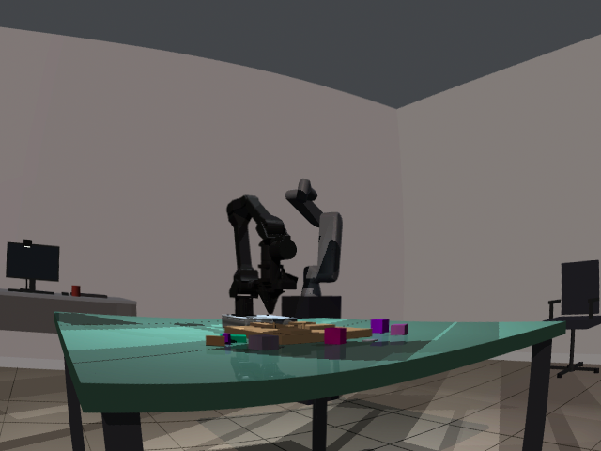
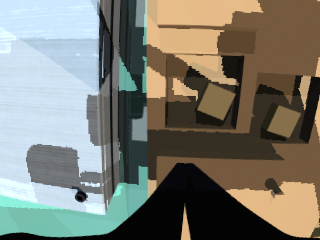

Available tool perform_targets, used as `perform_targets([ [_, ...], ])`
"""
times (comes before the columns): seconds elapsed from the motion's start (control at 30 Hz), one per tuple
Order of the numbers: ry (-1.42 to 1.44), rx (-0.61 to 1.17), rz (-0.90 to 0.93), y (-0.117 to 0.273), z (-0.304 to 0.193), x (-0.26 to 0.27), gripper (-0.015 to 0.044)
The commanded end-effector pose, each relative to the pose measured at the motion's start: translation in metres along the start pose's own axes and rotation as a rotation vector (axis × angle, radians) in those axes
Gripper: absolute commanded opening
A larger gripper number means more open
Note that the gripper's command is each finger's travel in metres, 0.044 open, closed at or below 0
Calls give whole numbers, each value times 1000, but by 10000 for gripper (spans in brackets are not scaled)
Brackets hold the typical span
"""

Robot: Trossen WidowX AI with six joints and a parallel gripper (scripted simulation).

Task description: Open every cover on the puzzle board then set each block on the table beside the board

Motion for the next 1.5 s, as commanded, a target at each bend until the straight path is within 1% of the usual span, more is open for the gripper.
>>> perform_targets([
  [0.0,7,0,-2,6,0,0,0],
  [0.17,7,0,-2,12,0,1,0],
  [0.23,-59,0,0,8,1,-2,0],
  [0.83,-1657,-8,-2,22,35,-64,0],
  [1.47,-2709,-14,5,25,70,-102,0],
])
Point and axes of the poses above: the point midway between the two fingers, 35 mm back from their tips, its own y axis back along the fingers, its own x axis across the jaws, z = x × y, the point moved 6 cm from there along y, back along the fingers, and after that the axes turned 4 degrees about y, right-handed, at the moved point
